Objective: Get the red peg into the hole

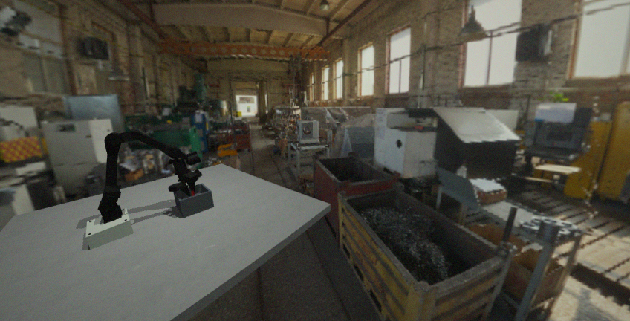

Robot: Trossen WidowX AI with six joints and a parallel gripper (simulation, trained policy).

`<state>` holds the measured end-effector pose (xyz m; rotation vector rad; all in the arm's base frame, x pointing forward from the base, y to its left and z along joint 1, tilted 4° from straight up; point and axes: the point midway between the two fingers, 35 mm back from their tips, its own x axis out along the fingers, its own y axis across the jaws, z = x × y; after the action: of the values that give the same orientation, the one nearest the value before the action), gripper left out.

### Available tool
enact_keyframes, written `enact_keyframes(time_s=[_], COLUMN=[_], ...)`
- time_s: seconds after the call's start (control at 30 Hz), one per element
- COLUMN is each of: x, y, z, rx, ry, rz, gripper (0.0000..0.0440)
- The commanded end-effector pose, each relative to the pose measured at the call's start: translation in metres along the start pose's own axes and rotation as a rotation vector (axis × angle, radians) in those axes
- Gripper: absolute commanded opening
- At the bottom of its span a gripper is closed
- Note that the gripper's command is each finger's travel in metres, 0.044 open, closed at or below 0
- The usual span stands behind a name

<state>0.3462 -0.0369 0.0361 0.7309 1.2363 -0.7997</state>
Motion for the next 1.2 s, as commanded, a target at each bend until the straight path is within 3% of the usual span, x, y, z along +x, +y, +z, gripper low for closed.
enact_keyframes(time_s=[0.0,0.5,0.9,1.17], x=[0.001,0.005,-0.005,-0.005], y=[0.007,0.029,0.032,0.032], z=[0.007,0.052,0.102,0.103], rx=[-0.010,-0.042,0.007,0.008], ry=[-0.005,-0.064,-0.179,-0.180], rz=[0.006,0.022,0.060,0.061], gripper=[0.0153,0.0440,0.0440,0.0440])
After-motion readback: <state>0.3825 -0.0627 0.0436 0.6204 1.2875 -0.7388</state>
